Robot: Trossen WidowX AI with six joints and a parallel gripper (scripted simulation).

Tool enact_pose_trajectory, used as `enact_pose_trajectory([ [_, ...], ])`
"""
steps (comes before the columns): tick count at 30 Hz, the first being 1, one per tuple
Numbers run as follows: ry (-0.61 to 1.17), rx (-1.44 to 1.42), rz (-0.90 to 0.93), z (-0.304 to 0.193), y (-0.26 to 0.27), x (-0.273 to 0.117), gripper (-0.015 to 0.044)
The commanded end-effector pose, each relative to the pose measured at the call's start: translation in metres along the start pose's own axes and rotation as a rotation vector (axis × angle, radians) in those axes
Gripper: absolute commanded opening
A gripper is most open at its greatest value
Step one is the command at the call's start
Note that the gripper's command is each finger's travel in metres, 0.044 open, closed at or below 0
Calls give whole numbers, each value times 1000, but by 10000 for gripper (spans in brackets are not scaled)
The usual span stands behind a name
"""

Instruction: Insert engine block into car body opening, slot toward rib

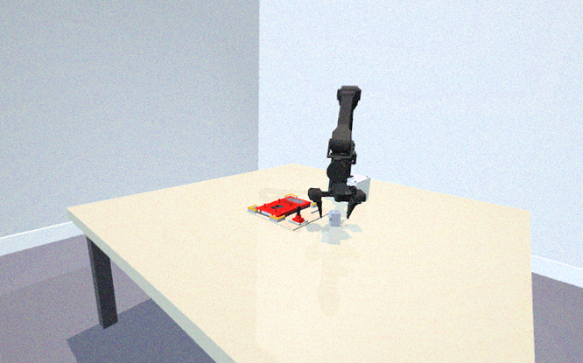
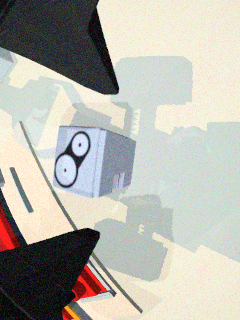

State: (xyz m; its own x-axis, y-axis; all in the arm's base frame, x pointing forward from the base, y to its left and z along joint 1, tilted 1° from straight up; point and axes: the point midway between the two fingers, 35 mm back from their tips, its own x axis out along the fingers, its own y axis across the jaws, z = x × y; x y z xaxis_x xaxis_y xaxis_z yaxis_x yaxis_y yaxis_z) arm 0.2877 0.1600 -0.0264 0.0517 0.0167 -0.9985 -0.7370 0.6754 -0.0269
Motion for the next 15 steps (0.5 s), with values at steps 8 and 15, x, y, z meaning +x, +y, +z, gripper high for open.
enact_pose_trajectory([
  [8, 4, 1, 7, -3, 2, 16, 440],
  [15, 4, 1, 7, -3, 2, 16, 256],
])
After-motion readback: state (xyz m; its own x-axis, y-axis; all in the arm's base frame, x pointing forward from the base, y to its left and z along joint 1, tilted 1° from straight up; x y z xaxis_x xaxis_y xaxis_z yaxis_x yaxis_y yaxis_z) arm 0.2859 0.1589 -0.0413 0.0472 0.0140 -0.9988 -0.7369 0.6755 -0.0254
